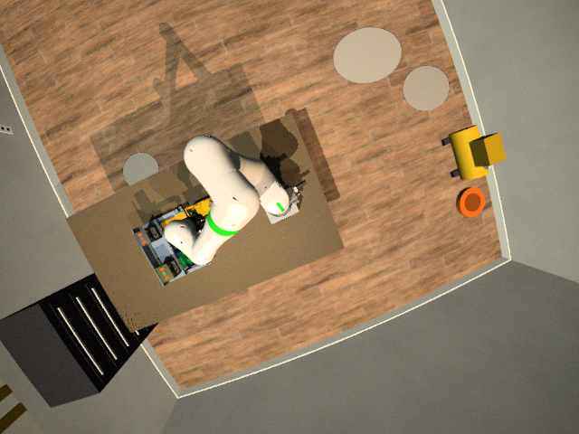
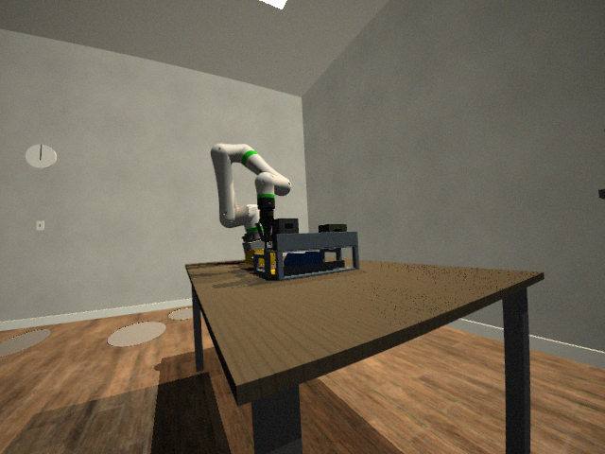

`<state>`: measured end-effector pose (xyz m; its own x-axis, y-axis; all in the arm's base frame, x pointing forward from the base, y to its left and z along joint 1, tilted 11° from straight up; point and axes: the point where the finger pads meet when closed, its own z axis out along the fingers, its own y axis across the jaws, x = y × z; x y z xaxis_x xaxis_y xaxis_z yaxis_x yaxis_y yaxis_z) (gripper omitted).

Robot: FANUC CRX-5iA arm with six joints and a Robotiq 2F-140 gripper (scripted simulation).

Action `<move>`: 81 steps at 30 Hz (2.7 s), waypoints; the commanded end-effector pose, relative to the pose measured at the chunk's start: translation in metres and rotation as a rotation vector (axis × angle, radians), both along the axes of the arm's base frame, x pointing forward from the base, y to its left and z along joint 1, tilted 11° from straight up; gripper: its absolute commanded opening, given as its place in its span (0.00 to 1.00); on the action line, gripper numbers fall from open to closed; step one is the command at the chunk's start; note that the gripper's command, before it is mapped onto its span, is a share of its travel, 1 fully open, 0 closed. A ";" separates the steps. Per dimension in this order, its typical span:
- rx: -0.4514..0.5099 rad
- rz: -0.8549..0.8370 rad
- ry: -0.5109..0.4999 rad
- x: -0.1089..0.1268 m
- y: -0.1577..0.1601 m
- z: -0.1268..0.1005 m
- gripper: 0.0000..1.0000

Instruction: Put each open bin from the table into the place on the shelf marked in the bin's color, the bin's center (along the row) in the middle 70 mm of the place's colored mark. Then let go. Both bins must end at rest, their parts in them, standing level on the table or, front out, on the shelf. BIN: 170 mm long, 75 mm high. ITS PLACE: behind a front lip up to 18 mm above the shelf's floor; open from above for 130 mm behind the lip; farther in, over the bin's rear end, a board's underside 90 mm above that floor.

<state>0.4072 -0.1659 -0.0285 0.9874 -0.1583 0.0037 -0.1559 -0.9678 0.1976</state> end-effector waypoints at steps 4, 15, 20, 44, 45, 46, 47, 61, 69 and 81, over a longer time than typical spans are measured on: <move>0.000 0.000 0.000 0.006 -0.001 0.000 0.00; 0.000 0.000 0.000 0.027 -0.004 0.000 0.00; 0.000 0.000 0.000 0.036 -0.006 0.000 0.00; 0.000 0.000 0.001 0.039 -0.006 0.000 0.00; 0.000 0.000 0.002 0.039 -0.006 0.000 0.00; 0.000 -0.001 0.004 0.039 -0.006 0.001 0.00; 0.001 -0.001 0.007 0.040 -0.006 0.001 0.00; 0.013 -0.018 0.089 0.043 -0.006 0.003 0.00; 0.020 -0.027 0.133 0.045 -0.006 0.005 0.00; 0.020 -0.028 0.138 0.046 -0.006 0.005 0.00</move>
